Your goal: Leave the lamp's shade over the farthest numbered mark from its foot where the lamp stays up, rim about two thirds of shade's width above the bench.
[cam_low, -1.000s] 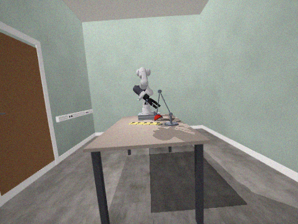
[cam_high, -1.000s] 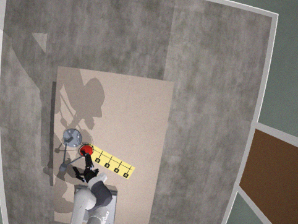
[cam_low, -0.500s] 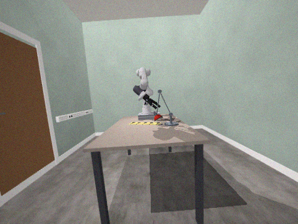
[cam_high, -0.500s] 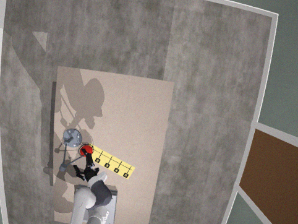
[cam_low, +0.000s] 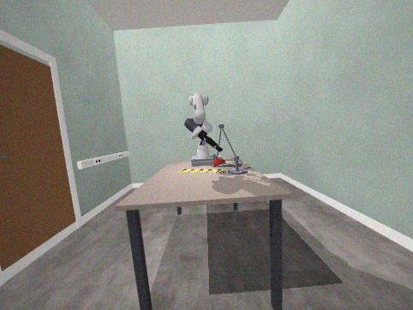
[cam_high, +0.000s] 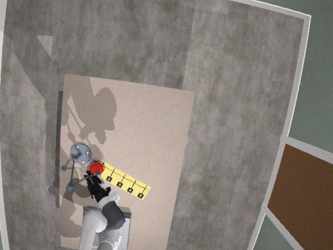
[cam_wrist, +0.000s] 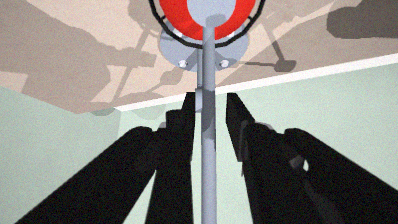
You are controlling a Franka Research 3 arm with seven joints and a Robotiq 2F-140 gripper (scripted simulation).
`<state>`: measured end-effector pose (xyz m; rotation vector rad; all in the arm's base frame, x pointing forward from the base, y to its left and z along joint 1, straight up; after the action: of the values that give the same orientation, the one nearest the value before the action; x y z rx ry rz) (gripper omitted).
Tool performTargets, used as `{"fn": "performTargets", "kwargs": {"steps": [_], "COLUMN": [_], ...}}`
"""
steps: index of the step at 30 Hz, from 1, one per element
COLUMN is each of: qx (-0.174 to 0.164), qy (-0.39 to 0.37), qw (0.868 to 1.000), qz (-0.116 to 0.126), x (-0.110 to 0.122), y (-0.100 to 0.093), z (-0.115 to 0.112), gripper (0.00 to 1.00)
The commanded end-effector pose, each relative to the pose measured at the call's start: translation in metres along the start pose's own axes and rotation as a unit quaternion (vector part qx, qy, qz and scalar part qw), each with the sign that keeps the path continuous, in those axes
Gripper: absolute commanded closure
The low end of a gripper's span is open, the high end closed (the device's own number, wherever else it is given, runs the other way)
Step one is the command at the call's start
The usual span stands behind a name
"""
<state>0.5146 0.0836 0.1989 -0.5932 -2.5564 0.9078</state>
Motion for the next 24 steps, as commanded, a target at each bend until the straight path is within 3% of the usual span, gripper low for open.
{"fn": "performTargets", "kwargs": {"steps": [1,24], "qx": [0.000,0.000], "qy": [0.001,-0.001], "qw": [1.000,1.000], "qz": [-0.001,0.001], "x": [0.0007,-0.0024], "y": [0.0000,-0.0068], "z": [-0.0002,0.0068], "gripper": [0.90,0.90]}}
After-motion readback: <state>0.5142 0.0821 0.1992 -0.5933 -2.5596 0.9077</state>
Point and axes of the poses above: the point where the finger pads meet when closed, its own y axis out along the fingers, its own x axis across the jaws, z = x × y, the point moved 10 cm from there along -y, back along the fingers, and after that the axes turned 14 degrees about y, right-handed, at the moved point
